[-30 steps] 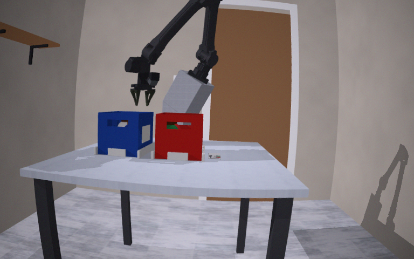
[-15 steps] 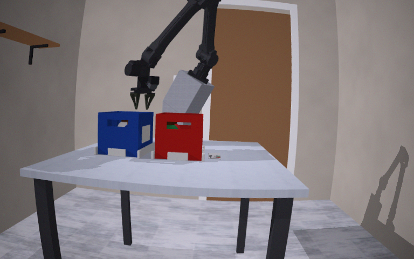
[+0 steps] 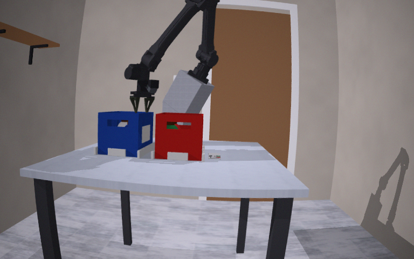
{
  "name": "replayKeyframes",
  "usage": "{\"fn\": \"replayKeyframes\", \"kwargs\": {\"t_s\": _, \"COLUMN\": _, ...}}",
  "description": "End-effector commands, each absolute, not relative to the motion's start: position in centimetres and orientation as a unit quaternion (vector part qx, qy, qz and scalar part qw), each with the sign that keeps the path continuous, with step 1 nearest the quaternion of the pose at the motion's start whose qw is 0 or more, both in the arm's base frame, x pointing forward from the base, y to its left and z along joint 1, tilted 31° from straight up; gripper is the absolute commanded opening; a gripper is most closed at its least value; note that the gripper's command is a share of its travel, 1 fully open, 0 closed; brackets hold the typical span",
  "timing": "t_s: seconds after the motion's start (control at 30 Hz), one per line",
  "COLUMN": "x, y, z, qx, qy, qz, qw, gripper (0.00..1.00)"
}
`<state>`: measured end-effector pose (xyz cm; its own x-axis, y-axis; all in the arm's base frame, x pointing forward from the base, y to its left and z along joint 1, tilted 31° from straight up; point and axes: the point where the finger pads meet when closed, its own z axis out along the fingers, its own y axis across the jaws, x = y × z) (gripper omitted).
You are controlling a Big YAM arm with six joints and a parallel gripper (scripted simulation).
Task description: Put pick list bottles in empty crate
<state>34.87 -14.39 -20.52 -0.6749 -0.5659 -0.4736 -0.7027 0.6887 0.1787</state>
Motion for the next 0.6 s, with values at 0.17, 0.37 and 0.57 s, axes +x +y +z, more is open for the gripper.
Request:
{"fn": "replayKeyframes", "kwargs": {"t_s": 0.17, "x": 36.0, "y": -13.5, "z": -22.1, "qx": -0.355, "qy": 0.897, "qz": 0.176, "qw": 0.195, "gripper": 0.61}}
{"fn": "replayKeyframes", "kwargs": {"t_s": 0.37, "x": 36.1, "y": -13.2, "z": -22.7, "qx": -0.355, "qy": 0.897, "qz": 0.177, "qw": 0.194, "gripper": 0.61}}
{"fn": "replayKeyframes", "kwargs": {"t_s": 0.57, "x": 36.1, "y": -12.7, "z": -23.4, "qx": -0.355, "qy": 0.897, "qz": 0.178, "qw": 0.194, "gripper": 0.61}}
